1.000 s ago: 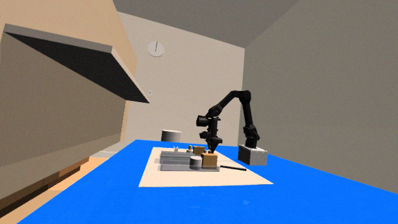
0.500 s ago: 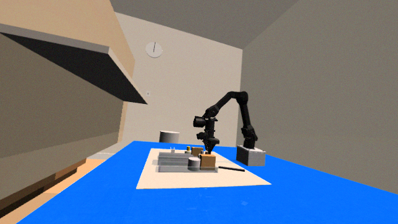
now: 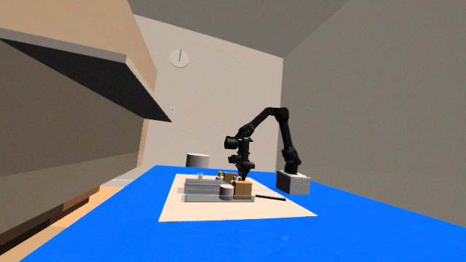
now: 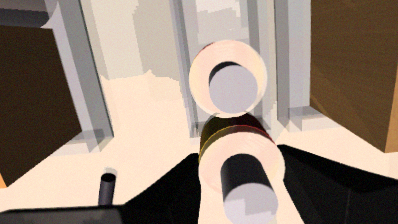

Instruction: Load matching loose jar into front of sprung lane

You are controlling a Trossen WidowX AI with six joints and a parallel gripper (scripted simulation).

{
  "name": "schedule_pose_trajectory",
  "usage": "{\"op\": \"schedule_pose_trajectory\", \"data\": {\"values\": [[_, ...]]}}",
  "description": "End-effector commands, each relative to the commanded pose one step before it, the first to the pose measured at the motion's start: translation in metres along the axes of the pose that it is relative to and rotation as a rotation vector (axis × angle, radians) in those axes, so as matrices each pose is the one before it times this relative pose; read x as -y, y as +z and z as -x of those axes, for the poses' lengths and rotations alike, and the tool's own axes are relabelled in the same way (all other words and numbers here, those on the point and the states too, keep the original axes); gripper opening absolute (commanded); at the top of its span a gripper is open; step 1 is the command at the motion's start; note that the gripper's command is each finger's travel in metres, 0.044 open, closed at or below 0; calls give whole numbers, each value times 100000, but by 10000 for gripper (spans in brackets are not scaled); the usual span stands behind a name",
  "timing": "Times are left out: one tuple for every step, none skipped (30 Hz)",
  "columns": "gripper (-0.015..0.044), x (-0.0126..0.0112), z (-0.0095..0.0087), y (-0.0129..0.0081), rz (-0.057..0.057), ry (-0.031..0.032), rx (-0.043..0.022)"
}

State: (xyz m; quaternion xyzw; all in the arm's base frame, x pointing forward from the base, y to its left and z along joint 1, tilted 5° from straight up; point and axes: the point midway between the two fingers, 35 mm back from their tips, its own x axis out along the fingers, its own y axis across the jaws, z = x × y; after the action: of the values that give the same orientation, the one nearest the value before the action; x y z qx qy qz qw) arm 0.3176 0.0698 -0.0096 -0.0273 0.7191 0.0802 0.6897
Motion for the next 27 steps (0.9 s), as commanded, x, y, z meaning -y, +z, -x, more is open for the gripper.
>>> {"op": "schedule_pose_trajectory", "data": {"values": [[0,-78,538,1478,142,282,3949],[0,0,14,49,0,0,5],[0,0,14,48,0,0,5],[0,0,14,48,0,0,5],[0,0,14,48,0,0,5],[0,0,14,48,0,0,5],[0,0,14,48,0,0,5],[0,0,14,48,0,0,5],[0,0,14,48,0,0,5],[0,0,14,48,0,0,5],[0,0,14,48,0,0,5],[0,0,14,48,0,0,5],[0,0,14,48,0,0,5],[0,0,14,48,0,0,5],[0,0,14,48,0,0,5],[0,0,14,48,0,0,5],[0,0,18,48,0,0,5],[0,0,18,48,0,0,5],[0,0,18,48,0,0,5],[0,0,18,48,0,0,5],[0,0,18,48,0,0,5],[0,0,18,48,0,0,5],[0,0,18,48,0,0,5],[0,0,18,48,0,0,5],[0,0,18,47,0,0,5],[0,0,18,47,0,0,5],[0,0,18,47,0,0,5]]}}
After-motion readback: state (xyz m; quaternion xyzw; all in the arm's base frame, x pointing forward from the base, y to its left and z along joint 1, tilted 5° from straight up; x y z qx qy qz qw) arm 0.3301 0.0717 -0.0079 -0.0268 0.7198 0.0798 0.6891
